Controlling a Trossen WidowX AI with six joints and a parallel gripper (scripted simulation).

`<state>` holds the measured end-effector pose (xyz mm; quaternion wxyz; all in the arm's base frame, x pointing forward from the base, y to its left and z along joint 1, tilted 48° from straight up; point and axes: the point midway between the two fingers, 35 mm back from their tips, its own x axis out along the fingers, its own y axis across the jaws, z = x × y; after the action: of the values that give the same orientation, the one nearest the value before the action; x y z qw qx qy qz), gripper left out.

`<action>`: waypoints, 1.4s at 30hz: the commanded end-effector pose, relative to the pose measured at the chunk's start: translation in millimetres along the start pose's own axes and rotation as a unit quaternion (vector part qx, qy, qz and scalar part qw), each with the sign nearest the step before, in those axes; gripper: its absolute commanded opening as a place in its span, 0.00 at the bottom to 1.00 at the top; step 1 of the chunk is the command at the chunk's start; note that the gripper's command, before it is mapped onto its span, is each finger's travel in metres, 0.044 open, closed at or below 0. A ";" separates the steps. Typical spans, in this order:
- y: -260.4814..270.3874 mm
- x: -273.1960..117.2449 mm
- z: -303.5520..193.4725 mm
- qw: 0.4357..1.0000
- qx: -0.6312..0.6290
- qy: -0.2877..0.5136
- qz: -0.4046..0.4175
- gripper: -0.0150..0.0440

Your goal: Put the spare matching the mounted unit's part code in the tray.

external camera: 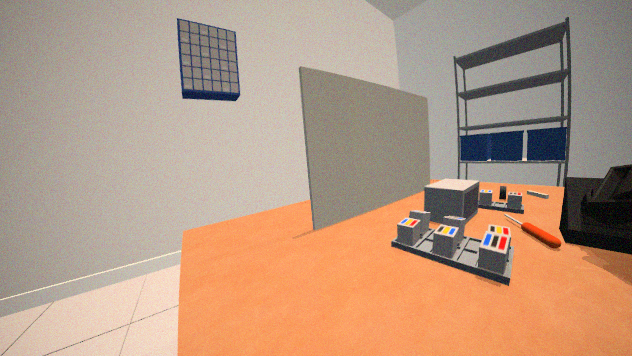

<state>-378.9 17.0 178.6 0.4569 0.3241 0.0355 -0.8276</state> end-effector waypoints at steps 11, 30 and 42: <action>-7.4 -9.9 -1.6 1.000 -0.010 -0.003 -0.022 1.00; -65.2 -161.2 -29.7 0.945 -0.093 0.009 -0.314 1.00; -55.4 -302.7 -57.4 0.829 -0.127 0.074 -0.540 1.00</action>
<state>-302.9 268.6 278.2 0.0269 0.2493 0.3134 -0.9159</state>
